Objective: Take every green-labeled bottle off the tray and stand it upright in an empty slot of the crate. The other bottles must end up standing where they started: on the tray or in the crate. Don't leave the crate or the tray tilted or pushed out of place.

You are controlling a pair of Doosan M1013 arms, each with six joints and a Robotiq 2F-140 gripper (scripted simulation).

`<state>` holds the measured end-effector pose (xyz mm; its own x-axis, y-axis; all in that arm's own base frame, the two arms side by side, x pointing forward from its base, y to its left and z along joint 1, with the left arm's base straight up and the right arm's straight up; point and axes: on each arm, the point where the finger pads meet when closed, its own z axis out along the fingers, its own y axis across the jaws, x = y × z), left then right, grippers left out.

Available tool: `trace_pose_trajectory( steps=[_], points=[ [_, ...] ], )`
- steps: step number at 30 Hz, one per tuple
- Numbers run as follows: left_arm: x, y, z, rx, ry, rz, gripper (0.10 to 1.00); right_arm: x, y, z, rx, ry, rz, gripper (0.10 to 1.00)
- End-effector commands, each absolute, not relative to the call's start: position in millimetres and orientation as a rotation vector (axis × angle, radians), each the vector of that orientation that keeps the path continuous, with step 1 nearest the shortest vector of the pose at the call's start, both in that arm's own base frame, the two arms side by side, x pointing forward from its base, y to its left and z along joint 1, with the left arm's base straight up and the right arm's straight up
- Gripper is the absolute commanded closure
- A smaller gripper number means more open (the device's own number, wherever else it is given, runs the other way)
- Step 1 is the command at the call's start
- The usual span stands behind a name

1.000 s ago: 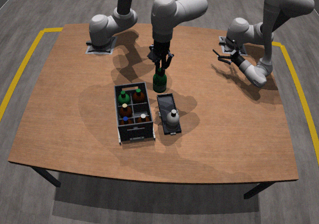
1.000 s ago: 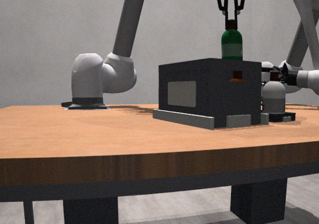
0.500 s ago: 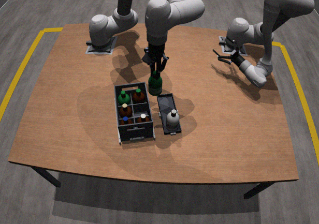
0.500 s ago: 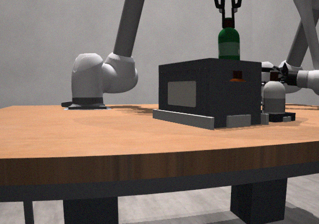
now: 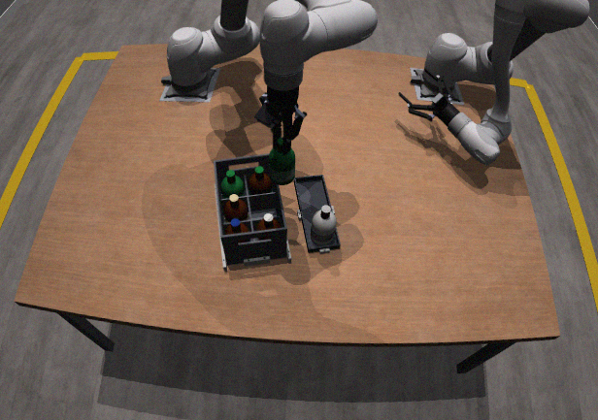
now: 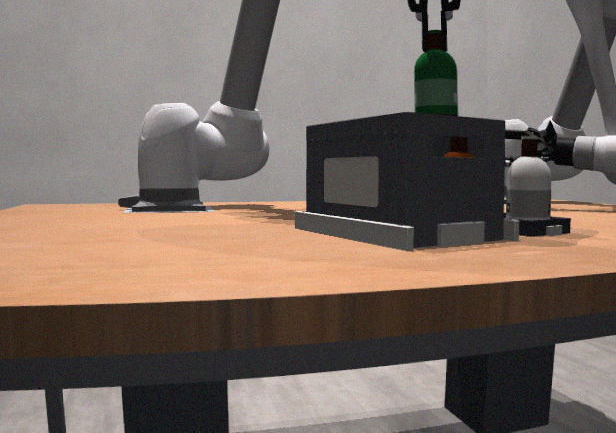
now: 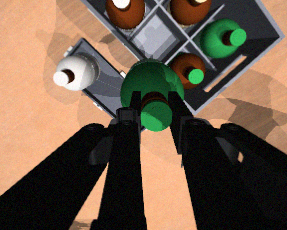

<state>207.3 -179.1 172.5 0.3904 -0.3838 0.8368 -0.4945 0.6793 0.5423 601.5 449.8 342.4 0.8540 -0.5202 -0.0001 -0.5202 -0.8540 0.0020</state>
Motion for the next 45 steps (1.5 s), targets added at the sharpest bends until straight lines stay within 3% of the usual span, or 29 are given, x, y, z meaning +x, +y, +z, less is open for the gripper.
trace_pose_trajectory(
  steps=[1,45],
  points=[
    [207,-179,173,0.877,-1.212,0.083,0.098,605,446,344,3.025,-0.849,0.0,0.999],
    [207,-179,173,0.877,-1.212,0.083,0.098,646,402,344,3.025,-0.849,0.0,0.999]
  ],
)
